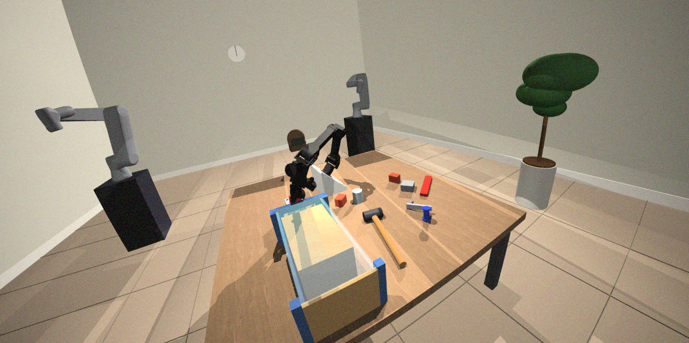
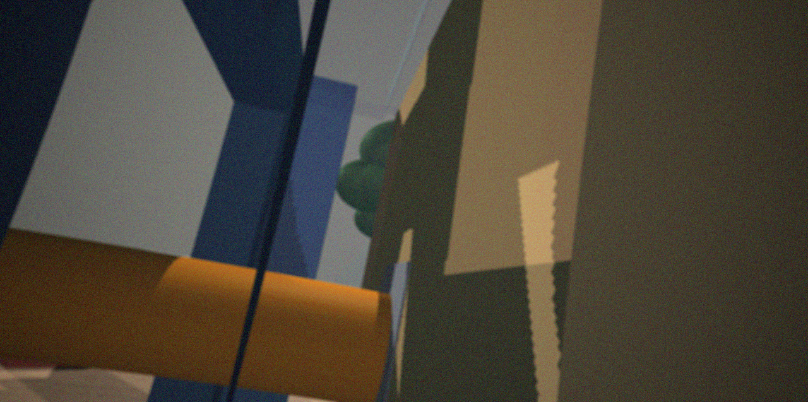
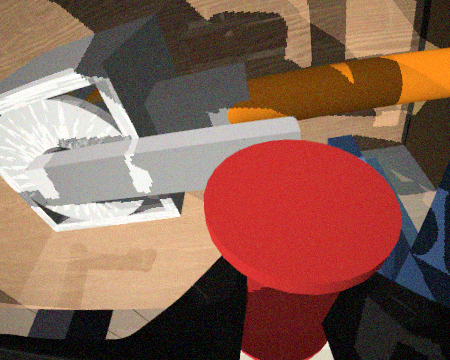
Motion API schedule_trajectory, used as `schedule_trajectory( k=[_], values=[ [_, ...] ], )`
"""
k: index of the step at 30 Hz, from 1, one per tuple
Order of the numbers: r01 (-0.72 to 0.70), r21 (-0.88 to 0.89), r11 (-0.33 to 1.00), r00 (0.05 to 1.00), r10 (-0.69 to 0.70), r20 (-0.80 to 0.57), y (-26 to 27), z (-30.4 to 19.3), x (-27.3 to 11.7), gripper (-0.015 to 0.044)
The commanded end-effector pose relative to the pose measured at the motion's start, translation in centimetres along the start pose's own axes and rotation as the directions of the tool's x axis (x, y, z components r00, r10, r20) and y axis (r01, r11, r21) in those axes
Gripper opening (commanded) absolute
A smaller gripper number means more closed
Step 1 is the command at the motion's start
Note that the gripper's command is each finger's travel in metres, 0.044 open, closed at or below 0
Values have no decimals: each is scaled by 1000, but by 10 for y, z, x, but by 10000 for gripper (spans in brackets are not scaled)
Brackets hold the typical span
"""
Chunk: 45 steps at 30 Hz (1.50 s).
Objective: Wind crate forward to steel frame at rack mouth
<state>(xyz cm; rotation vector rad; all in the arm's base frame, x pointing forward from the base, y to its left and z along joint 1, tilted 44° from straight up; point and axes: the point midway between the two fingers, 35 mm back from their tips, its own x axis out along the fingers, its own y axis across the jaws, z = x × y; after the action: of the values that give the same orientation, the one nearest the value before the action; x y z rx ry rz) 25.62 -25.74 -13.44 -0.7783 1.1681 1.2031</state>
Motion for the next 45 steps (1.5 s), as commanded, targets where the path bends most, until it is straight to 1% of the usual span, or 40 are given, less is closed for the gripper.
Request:
schedule_trajectory(
  k=[1,45],
  values=[
    [-5,-5,1000,999,5,34,2,16,-3,0],
    [-7,-5,1000,999,8,37,26,52,-20,0]
  ],
)
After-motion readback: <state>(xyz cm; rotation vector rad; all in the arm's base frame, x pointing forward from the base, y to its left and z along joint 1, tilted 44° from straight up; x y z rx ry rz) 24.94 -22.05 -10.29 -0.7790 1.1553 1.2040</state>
